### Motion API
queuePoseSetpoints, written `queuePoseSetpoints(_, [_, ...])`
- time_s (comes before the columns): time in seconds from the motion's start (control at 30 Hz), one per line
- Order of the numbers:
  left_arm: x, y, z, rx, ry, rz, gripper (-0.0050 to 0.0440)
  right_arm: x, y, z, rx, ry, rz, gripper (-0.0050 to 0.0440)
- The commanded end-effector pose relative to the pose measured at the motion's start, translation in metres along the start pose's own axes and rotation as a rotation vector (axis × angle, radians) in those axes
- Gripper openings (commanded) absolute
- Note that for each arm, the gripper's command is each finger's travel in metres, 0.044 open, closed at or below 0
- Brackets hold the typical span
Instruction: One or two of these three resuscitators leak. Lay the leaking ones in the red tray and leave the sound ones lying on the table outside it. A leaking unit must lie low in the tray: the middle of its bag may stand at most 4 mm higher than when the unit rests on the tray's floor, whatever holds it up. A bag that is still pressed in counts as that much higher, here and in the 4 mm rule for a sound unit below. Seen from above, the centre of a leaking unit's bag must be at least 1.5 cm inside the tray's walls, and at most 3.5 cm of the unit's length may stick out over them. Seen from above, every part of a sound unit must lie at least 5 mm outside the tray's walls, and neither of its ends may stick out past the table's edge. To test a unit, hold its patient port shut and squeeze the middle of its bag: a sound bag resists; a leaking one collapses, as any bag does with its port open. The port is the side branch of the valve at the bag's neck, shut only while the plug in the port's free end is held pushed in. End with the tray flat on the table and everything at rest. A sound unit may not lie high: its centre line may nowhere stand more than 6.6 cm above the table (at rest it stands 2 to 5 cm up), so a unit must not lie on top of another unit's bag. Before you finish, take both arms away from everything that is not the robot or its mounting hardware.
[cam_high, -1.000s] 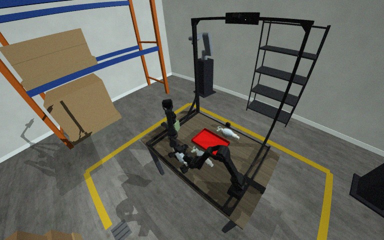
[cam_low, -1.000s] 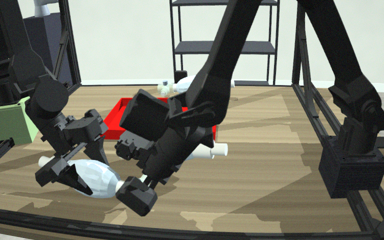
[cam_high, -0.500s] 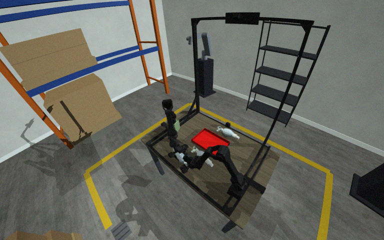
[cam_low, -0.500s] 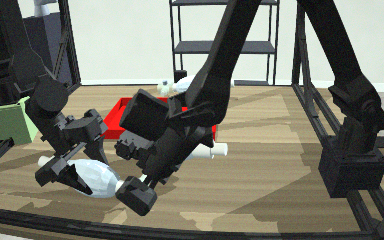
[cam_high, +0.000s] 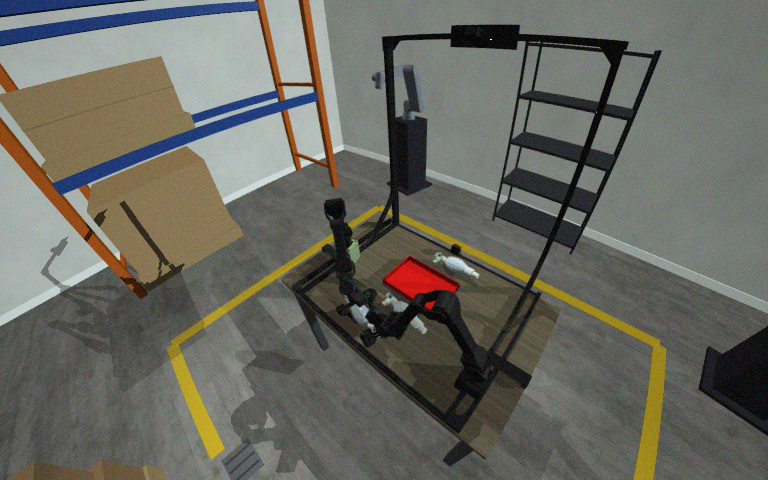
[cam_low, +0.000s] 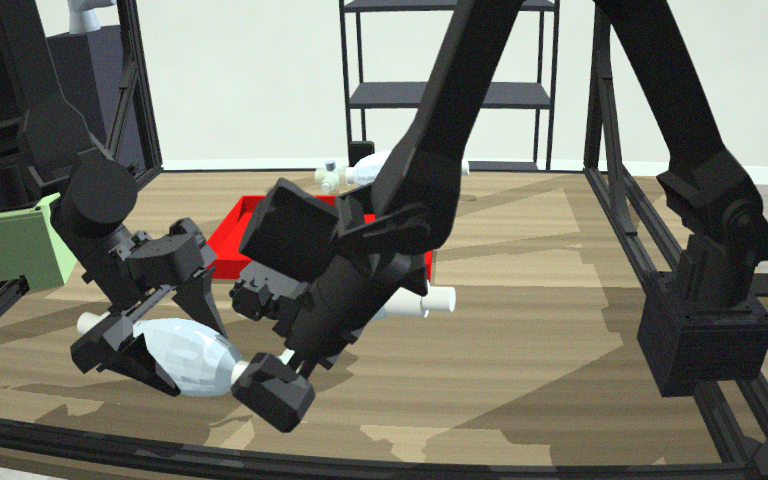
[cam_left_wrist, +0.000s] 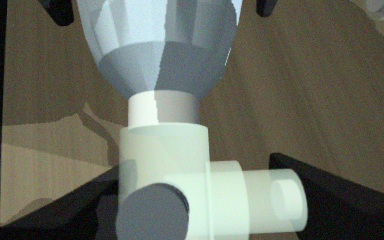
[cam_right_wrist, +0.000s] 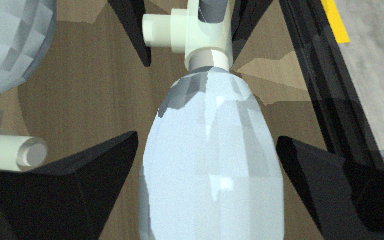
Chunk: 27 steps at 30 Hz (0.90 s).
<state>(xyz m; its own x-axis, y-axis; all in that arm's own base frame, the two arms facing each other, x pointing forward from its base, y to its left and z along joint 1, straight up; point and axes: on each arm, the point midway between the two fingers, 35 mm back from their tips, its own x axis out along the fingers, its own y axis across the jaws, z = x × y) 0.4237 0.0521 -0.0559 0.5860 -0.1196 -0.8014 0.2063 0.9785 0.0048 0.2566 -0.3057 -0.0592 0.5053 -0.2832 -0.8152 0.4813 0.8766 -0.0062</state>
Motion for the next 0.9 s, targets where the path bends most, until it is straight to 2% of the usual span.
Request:
queuePoseSetpoints(0.0, [-0.0006, 0.0003, 0.0009, 0.001, -0.002, 0.001, 0.0000, -0.0003, -0.0005, -0.0003, 0.001, 0.000, -0.001, 0.0440])
queuePoseSetpoints(0.43, [-0.0006, 0.0003, 0.0009, 0.001, -0.002, 0.001, 0.0000, -0.0003, -0.0005, -0.0003, 0.001, 0.000, -0.001, 0.0440])
queuePoseSetpoints(0.47, [-0.0005, 0.0007, 0.0018, 0.001, -0.005, 0.001, 0.0440, -0.0001, -0.0003, -0.0008, 0.001, 0.001, -0.001, 0.0440])
queuePoseSetpoints(0.87, [-0.0005, 0.0007, 0.0018, 0.001, -0.005, 0.001, 0.0440, -0.0001, -0.0003, -0.0008, 0.001, 0.001, -0.001, 0.0440])
